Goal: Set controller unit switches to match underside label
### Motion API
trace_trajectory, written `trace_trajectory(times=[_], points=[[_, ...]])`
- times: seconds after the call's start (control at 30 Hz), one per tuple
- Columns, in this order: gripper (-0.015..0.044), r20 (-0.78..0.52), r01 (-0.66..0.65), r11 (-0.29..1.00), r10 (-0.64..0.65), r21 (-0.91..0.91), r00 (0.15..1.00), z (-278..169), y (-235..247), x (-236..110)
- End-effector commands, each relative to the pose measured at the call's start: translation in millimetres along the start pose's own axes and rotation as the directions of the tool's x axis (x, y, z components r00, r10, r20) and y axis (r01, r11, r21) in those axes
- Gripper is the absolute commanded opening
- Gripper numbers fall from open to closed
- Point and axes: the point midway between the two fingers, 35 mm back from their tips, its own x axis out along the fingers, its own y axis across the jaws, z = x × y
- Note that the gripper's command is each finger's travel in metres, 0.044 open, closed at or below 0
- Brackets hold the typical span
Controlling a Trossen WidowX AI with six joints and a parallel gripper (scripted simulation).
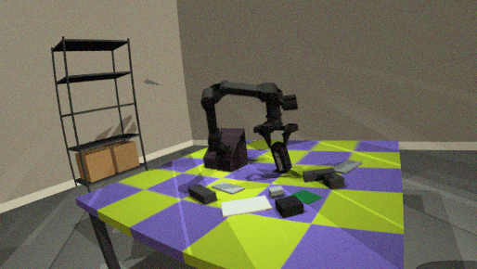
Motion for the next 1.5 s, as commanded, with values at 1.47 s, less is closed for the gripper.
trace_trajectory(times=[1.47], points=[[0.0337,0.009,0.006,1.000,-0.006,-0.005,1.000,36,-1,18]])
